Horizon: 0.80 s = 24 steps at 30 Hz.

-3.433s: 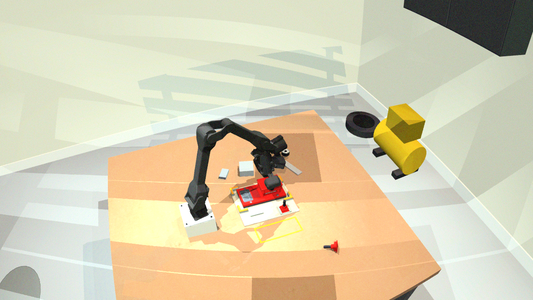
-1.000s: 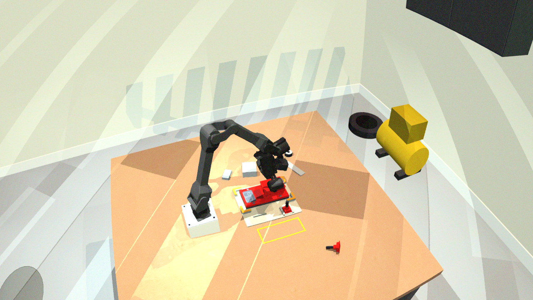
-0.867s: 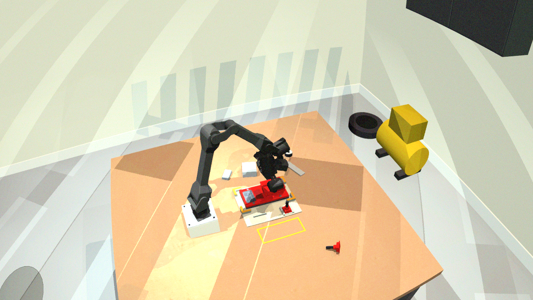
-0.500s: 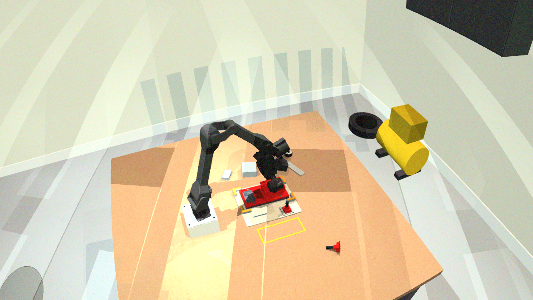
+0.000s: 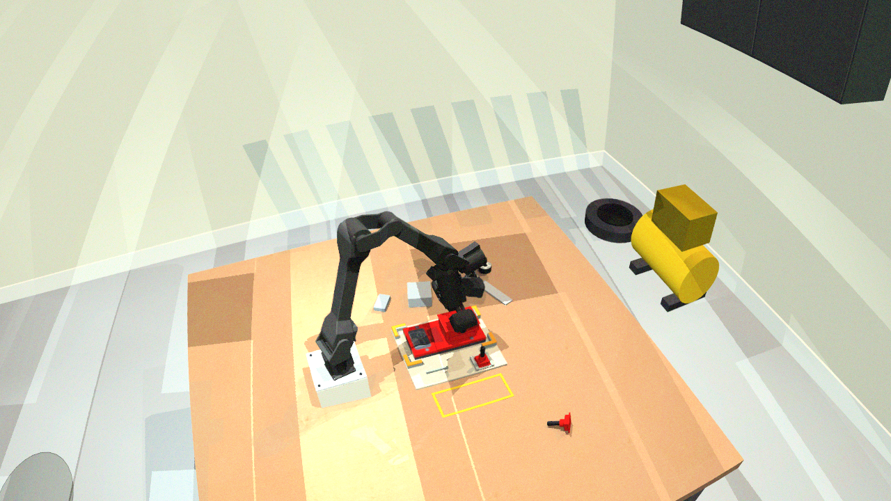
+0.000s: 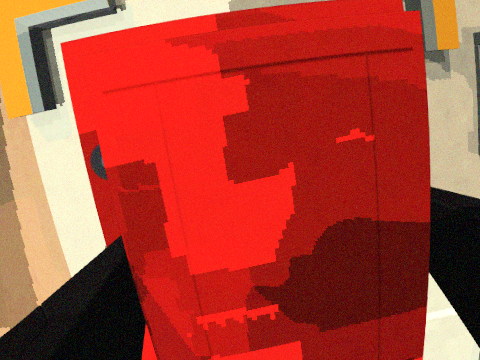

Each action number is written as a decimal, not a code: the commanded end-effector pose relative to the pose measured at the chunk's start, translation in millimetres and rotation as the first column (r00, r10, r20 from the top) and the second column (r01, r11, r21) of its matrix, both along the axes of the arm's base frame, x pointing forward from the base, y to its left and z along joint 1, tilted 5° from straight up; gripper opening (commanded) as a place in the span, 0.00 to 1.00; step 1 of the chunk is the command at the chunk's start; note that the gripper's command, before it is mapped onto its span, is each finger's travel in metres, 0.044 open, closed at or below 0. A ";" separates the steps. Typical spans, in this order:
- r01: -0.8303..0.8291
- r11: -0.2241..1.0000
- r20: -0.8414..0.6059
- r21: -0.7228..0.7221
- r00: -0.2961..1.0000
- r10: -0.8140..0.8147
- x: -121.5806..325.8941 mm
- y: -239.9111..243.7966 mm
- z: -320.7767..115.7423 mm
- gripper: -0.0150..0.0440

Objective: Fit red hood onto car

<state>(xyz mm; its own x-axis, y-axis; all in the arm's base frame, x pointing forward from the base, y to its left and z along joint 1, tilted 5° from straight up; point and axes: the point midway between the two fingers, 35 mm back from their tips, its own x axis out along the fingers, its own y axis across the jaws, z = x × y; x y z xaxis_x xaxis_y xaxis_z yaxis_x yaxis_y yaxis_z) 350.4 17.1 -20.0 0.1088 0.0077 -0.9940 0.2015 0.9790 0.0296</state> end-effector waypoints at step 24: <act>0.000 1.000 0.001 -0.002 1.000 0.000 0.4 -0.1 -1.3 0.34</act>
<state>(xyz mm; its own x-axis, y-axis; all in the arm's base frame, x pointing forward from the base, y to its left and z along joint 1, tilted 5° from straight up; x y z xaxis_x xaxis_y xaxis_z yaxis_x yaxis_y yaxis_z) 350.8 17.0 -21.3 0.1097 0.0059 -0.9939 0.2012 0.9791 0.0280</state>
